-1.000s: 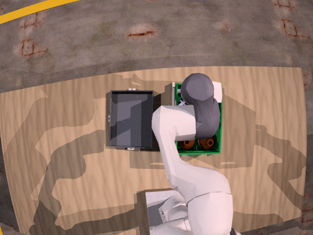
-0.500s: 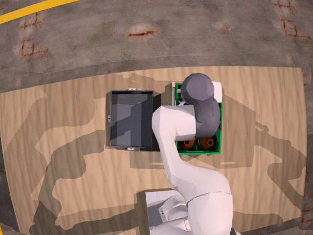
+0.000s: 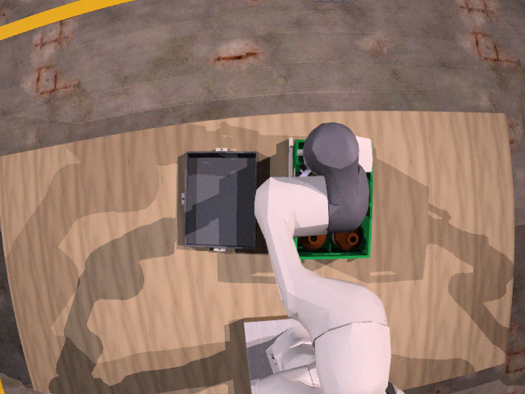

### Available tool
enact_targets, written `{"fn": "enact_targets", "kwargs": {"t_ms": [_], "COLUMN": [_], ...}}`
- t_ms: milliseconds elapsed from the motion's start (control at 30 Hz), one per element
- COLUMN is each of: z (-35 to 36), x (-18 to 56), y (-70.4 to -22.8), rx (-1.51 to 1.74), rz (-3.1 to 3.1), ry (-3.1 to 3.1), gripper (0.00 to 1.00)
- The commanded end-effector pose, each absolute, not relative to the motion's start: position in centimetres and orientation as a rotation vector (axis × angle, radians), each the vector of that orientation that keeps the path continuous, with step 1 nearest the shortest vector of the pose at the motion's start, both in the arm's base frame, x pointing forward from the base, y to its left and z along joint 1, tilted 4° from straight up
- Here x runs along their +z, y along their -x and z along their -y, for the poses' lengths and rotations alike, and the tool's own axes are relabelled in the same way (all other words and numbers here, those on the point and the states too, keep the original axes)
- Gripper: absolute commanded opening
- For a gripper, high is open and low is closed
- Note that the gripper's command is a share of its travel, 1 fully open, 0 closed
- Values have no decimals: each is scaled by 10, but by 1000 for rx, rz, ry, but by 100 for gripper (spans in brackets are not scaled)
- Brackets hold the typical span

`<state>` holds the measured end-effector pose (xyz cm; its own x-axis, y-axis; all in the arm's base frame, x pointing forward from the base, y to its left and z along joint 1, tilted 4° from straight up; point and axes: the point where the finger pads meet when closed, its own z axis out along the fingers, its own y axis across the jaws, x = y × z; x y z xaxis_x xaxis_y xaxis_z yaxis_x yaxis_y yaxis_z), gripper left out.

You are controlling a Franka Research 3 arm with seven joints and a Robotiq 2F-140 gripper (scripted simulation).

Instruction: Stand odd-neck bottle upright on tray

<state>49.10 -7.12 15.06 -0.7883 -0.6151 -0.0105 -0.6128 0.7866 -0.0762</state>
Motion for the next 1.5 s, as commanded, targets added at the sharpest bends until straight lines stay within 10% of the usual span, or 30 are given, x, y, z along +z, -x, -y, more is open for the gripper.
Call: {"fn": "enact_targets", "kwargs": {"t_ms": [0, 1467], "z": [71, 68], "x": [149, 217], "y": [-491, -487], "rx": [-102, -102], "rz": [-2934, -2934], "ry": [1012, 1012], "gripper": [44, 44]}}
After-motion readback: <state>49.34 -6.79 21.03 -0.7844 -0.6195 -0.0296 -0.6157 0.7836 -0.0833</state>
